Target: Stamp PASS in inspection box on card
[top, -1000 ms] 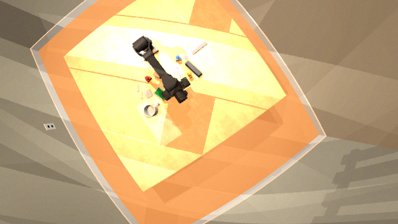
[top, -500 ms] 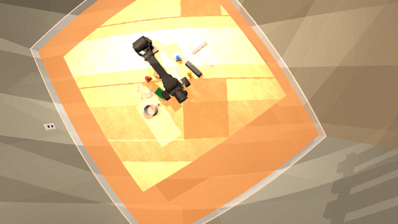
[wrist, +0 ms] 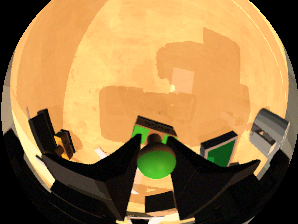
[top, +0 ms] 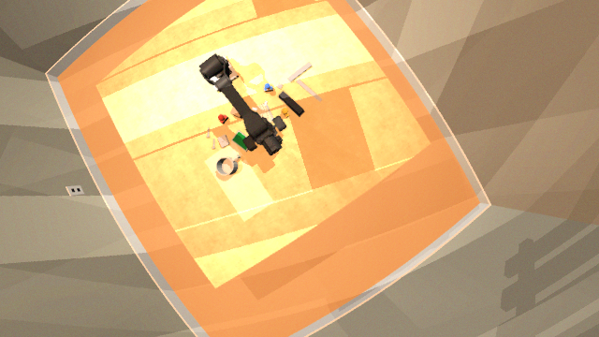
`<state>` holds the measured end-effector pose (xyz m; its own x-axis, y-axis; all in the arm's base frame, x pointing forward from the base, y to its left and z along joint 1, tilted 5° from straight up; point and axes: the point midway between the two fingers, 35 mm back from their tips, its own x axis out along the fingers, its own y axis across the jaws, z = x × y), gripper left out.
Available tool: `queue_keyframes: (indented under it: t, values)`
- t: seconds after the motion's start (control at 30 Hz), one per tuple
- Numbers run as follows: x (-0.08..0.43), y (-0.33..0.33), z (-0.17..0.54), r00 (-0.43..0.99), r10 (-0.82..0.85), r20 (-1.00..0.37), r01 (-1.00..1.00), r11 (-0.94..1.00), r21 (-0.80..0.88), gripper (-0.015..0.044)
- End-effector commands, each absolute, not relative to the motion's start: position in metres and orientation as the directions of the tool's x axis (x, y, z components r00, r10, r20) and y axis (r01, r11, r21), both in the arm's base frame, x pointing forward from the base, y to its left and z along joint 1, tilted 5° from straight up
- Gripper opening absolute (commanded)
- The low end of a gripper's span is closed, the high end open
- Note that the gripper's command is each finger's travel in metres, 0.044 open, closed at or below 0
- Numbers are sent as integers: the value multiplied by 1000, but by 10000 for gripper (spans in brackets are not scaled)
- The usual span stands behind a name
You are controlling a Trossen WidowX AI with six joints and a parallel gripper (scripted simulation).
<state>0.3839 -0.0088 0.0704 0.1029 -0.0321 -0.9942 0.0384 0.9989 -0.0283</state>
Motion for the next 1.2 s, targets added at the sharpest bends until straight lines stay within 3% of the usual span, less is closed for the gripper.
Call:
queue_keyframes:
  t: [0.0,1.17]
  values:
    - [385,-9,75,110,-33,-993,39,999,-29,0]
    - [384,-8,92,110,-33,-993,39,999,-29,0]
